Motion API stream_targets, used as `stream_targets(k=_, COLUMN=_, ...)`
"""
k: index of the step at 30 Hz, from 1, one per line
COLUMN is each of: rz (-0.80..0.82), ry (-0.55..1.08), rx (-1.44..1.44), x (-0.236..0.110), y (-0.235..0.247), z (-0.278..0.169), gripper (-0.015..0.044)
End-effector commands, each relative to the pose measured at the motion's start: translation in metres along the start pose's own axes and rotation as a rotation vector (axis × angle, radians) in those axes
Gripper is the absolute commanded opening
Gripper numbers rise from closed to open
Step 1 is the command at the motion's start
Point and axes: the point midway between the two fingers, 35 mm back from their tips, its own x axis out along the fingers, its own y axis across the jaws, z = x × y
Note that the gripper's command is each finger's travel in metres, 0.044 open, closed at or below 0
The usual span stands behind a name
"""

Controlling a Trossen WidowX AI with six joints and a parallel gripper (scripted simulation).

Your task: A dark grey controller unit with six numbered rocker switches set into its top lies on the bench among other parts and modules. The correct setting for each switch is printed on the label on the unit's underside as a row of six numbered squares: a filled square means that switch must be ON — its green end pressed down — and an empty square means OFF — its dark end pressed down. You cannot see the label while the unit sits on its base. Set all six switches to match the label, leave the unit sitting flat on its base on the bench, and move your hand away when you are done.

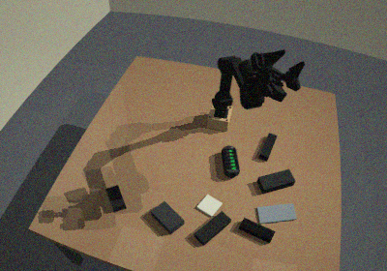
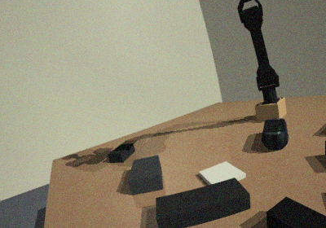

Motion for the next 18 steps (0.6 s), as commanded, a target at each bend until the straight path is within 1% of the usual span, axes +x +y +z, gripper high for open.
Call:
stream_targets(k=1, rz=0.0, ry=0.0, rx=0.0, x=0.0, y=0.0, z=0.0, gripper=0.0374)
stream_targets(k=4, rz=0.0, ry=-0.006, rx=-0.001, x=0.0, y=-0.001, z=0.001, gripper=0.0295)
stream_targets(k=6, rz=0.002, ry=-0.055, rx=-0.007, x=-0.002, y=-0.005, z=0.012, gripper=0.0242)
stream_targets(k=11, rz=-0.033, ry=-0.326, rx=-0.054, x=-0.022, y=-0.038, z=0.068, gripper=0.0111)
stream_targets(k=15, rz=-0.133, ry=-0.546, rx=-0.119, x=-0.051, y=-0.074, z=0.108, gripper=0.0006)
stream_targets(k=18, rz=-0.248, ry=-0.693, rx=-0.179, x=-0.079, y=-0.104, z=0.131, gripper=0.0)
